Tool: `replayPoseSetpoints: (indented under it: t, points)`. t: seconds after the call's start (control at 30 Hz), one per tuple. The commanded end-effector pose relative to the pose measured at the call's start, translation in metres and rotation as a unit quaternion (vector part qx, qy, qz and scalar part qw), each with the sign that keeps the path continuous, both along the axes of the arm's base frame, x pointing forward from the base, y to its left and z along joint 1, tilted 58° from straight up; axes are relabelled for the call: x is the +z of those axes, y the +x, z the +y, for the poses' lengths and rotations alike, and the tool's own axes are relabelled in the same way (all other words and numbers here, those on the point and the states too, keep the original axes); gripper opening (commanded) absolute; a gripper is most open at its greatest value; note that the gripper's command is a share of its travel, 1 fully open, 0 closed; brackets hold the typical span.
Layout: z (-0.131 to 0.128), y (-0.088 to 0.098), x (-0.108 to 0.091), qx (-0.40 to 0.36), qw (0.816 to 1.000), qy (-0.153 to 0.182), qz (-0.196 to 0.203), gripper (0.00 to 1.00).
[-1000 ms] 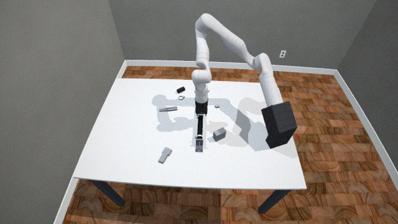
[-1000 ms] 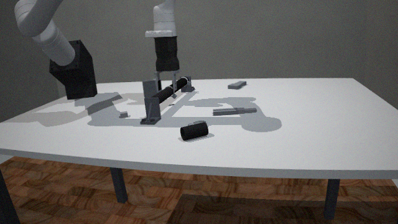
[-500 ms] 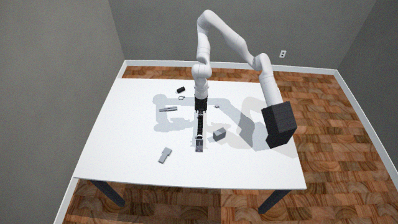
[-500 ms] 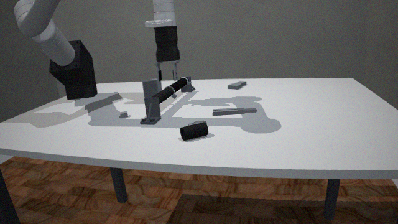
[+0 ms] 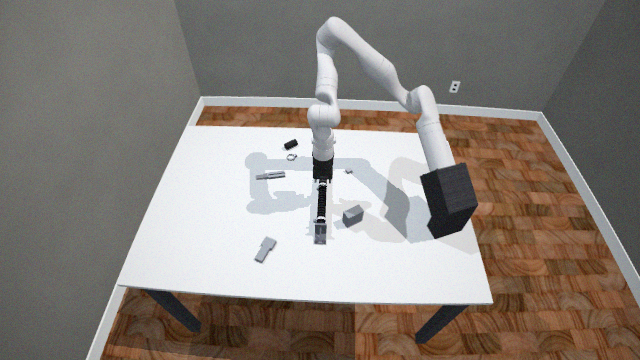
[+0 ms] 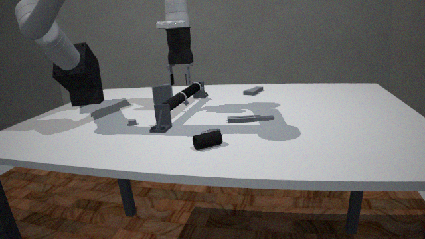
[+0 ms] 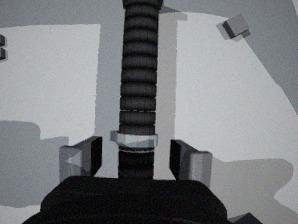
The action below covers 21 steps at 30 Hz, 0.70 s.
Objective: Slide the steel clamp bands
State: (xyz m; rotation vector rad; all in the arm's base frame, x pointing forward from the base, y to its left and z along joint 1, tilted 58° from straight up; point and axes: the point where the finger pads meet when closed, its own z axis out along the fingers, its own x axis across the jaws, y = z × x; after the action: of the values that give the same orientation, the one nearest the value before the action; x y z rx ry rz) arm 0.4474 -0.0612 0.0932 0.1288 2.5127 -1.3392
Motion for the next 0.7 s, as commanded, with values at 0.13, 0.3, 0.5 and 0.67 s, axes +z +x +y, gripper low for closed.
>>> replayPoseSetpoints:
  t: [0.13, 0.3, 0.5, 0.67]
  points:
    - [0.027, 0.008, -0.033, 0.003, 1.000, -0.001, 0.002, 1.00]
    - [0.050, 0.016, -0.062, 0.003, 1.000, -0.001, 0.002, 1.00]
    - [0.068, 0.021, -0.083, 0.003, 1.000, -0.001, 0.002, 1.00]
    - [0.085, 0.027, -0.105, 0.003, 1.000, -0.001, 0.002, 1.00]
